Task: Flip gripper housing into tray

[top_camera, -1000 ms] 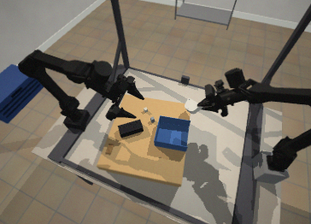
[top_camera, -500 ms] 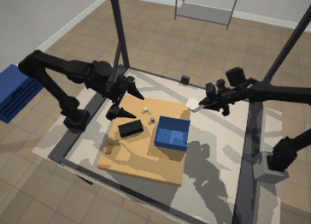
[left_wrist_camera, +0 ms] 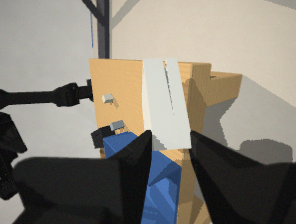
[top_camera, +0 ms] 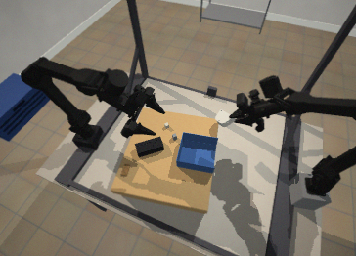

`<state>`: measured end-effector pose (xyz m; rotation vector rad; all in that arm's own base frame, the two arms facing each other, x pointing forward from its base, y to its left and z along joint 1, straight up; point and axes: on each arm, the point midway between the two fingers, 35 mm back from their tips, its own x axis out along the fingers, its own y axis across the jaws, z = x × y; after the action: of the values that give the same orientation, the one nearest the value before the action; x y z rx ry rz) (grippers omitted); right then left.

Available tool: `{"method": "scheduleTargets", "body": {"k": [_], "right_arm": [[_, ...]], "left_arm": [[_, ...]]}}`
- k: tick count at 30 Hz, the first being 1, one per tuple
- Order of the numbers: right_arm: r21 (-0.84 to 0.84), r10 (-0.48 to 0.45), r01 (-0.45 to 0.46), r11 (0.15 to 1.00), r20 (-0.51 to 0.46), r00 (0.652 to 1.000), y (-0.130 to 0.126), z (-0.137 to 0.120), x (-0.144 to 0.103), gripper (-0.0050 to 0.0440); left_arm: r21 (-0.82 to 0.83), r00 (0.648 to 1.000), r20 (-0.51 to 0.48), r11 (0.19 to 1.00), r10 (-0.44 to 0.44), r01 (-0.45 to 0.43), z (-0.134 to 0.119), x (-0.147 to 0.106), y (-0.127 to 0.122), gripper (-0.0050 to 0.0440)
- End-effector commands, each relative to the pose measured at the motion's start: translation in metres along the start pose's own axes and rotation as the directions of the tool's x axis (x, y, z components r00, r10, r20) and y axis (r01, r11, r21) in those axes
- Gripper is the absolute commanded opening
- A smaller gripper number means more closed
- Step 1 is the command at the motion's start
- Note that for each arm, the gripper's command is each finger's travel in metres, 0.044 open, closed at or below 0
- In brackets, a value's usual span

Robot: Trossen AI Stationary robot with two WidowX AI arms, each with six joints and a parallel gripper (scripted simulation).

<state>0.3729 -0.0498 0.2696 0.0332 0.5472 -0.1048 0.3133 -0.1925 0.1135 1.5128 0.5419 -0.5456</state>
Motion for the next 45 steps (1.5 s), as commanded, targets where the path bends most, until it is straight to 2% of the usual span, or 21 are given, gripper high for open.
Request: {"method": "scheduleTargets", "body": {"k": [1,27,45], "right_arm": [[-0.003,-0.004,0.004,1.000,0.026,1.000,-0.001,0.008,-0.007,0.0436],[-0.003,-0.004,0.004,1.000,0.026,1.000,-0.001,0.008,-0.007,0.0436],[-0.003,-0.004,0.004,1.000,0.026,1.000,-0.001,0.008,-0.007,0.0436]], "left_arm": [[0.004,1.000,0.026,1.000,0.010,-0.010,0.007,-0.005,0.007,0.0118],[0.037,0.996,0.093,0.999,-0.007,0.004,0.025,-0.016,0.005,0.0118],[0.115,0.996,0.081,0.993,-0.049,0.040,0.029,-0.014,-0.008,0.0118]]}}
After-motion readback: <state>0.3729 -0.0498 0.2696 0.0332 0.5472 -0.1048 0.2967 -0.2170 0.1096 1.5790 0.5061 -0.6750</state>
